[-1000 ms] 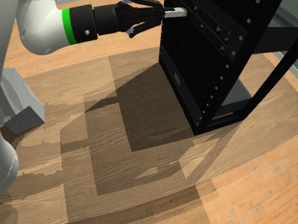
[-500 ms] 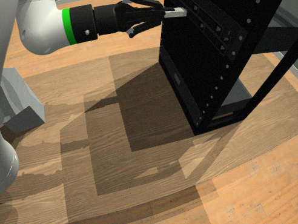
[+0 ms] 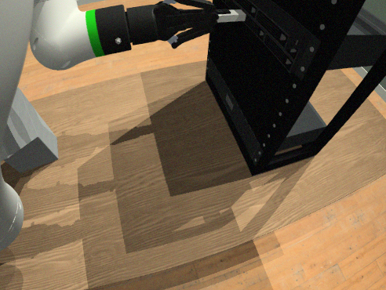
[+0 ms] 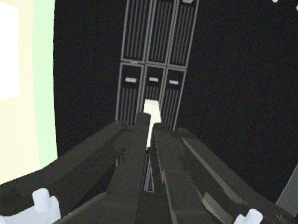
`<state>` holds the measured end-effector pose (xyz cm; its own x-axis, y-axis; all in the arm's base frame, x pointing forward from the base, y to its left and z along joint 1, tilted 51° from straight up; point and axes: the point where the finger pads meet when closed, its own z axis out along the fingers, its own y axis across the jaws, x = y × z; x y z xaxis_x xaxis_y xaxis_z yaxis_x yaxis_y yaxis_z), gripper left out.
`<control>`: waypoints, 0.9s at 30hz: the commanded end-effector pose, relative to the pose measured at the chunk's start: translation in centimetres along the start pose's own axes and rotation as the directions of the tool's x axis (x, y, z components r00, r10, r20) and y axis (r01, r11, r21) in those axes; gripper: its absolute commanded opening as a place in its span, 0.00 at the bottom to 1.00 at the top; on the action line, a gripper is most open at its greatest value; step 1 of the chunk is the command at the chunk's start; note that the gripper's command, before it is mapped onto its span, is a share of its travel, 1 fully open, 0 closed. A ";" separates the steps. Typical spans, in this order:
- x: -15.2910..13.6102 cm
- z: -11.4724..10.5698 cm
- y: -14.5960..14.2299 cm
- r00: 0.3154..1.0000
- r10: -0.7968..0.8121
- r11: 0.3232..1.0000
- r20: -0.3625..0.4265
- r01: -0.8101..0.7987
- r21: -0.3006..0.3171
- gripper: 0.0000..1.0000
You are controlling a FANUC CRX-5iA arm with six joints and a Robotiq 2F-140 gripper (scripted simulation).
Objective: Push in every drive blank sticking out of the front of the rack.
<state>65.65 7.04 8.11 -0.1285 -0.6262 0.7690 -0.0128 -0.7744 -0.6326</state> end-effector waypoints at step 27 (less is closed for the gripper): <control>0.0 1.3 -0.1 1.000 0.001 1.000 0.000 -0.001 0.001 0.10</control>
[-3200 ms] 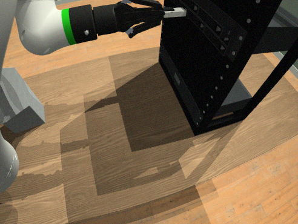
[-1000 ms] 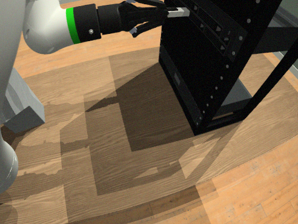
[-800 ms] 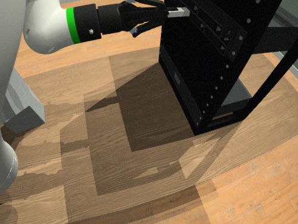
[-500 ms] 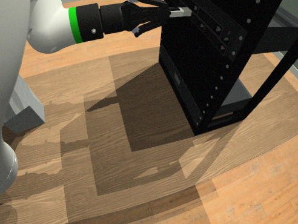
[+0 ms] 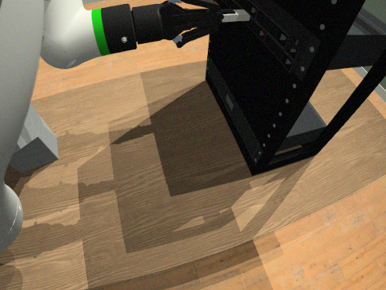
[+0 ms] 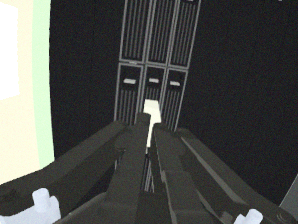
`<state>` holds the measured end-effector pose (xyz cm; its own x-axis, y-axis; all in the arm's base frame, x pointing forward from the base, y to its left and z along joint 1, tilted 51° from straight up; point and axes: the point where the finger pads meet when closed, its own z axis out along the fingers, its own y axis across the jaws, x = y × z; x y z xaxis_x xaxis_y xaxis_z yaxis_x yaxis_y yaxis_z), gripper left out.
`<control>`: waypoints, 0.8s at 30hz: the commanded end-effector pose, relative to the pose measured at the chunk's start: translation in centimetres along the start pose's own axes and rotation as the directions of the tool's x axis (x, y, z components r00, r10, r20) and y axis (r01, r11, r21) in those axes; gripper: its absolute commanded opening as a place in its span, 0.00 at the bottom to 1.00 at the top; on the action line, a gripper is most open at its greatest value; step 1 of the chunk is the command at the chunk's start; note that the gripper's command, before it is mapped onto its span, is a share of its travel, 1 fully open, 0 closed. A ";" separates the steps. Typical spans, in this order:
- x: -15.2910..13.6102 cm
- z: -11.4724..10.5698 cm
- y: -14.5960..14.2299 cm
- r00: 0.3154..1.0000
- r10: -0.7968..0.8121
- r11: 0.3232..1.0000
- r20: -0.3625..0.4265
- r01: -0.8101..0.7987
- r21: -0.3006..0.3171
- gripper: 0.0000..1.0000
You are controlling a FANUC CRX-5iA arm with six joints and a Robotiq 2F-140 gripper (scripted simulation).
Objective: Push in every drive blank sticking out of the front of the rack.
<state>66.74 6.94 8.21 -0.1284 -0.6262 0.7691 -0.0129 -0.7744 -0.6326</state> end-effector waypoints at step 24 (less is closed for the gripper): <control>0.0 1.2 -0.1 1.000 0.001 1.000 0.000 -0.001 0.002 0.10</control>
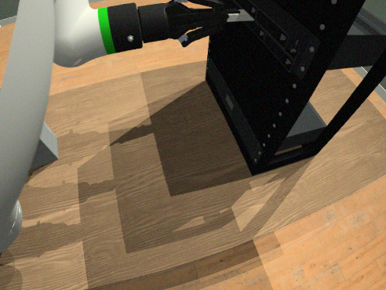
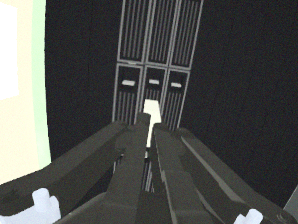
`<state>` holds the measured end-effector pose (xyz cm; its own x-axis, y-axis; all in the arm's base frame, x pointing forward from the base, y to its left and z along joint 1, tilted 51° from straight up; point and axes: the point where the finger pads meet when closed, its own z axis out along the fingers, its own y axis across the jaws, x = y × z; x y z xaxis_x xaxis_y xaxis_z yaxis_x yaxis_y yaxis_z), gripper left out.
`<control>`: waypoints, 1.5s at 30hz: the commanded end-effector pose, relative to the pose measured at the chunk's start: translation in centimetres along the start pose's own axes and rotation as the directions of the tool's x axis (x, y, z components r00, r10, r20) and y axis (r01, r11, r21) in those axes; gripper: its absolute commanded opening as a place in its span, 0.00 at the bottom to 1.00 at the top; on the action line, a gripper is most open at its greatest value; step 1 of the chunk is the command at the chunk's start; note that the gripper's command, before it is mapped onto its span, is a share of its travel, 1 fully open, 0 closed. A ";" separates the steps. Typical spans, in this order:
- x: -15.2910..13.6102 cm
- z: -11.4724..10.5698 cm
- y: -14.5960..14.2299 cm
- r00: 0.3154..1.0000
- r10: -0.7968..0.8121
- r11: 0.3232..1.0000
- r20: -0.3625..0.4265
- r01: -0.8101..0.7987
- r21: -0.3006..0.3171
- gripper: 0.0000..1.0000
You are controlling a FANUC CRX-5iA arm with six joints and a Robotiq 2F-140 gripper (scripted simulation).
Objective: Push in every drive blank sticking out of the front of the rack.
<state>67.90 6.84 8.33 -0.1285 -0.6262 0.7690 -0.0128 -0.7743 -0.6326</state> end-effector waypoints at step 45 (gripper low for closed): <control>0.0 0.7 -0.1 1.000 0.001 1.000 0.000 -0.001 0.002 0.10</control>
